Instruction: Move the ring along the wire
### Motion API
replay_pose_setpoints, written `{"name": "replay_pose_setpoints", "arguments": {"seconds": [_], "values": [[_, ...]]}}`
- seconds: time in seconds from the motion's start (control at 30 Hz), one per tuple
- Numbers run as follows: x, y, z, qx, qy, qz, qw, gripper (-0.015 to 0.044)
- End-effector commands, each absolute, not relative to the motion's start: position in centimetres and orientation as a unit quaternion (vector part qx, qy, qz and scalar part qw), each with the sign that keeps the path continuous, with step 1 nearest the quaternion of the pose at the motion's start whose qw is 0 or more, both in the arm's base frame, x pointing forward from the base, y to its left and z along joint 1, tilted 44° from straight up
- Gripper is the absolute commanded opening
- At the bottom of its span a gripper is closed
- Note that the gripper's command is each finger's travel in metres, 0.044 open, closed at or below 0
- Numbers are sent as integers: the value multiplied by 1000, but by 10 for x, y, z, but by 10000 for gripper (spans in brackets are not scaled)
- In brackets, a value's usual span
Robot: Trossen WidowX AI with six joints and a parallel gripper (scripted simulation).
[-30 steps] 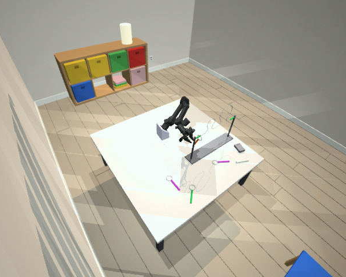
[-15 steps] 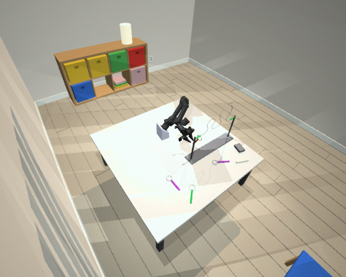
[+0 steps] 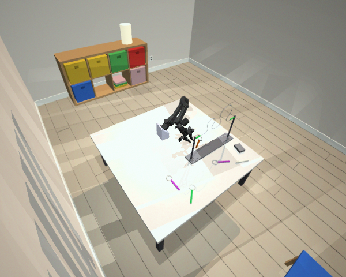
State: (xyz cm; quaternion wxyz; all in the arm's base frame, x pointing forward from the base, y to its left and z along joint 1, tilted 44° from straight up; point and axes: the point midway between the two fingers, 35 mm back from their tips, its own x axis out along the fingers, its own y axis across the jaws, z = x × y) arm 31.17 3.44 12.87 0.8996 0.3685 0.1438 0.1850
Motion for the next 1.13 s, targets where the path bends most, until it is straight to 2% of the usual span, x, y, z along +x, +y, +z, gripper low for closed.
{"name": "replay_pose_setpoints", "arguments": {"seconds": [0.0,0.33,1.1], "values": [[311,34,129,368,144,185,900,186],[267,13,134,369,145,185,900,440],[267,13,134,369,145,185,900,440]]}}
